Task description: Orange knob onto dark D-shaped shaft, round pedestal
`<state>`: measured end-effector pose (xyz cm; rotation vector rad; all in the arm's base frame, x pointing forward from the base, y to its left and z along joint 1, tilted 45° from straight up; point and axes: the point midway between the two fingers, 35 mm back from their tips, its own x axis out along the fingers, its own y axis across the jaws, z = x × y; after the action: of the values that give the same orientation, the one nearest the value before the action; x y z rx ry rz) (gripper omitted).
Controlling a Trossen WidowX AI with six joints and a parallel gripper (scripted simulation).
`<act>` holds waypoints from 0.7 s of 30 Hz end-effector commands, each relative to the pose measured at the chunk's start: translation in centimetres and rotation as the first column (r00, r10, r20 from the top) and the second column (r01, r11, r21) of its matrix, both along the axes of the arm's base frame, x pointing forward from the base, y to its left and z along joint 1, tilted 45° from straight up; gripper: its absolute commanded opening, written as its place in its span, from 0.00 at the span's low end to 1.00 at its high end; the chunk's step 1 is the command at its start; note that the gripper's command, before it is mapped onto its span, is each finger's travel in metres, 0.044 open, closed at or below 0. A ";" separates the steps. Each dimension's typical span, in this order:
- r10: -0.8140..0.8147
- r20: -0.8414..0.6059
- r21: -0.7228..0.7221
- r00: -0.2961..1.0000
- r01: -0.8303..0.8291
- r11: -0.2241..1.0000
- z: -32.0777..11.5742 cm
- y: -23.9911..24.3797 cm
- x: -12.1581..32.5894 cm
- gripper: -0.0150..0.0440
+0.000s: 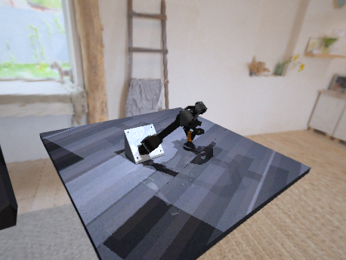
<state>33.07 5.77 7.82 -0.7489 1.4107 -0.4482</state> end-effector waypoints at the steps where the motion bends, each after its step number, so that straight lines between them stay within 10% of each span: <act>1: 0.006 0.007 0.001 1.000 -0.006 1.000 0.4 0.2 0.3 0.25; 21: 0.012 0.001 0.000 1.000 -0.012 1.000 0.2 0.2 0.1 0.25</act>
<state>33.25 5.65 7.89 -0.7538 1.4076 -0.4451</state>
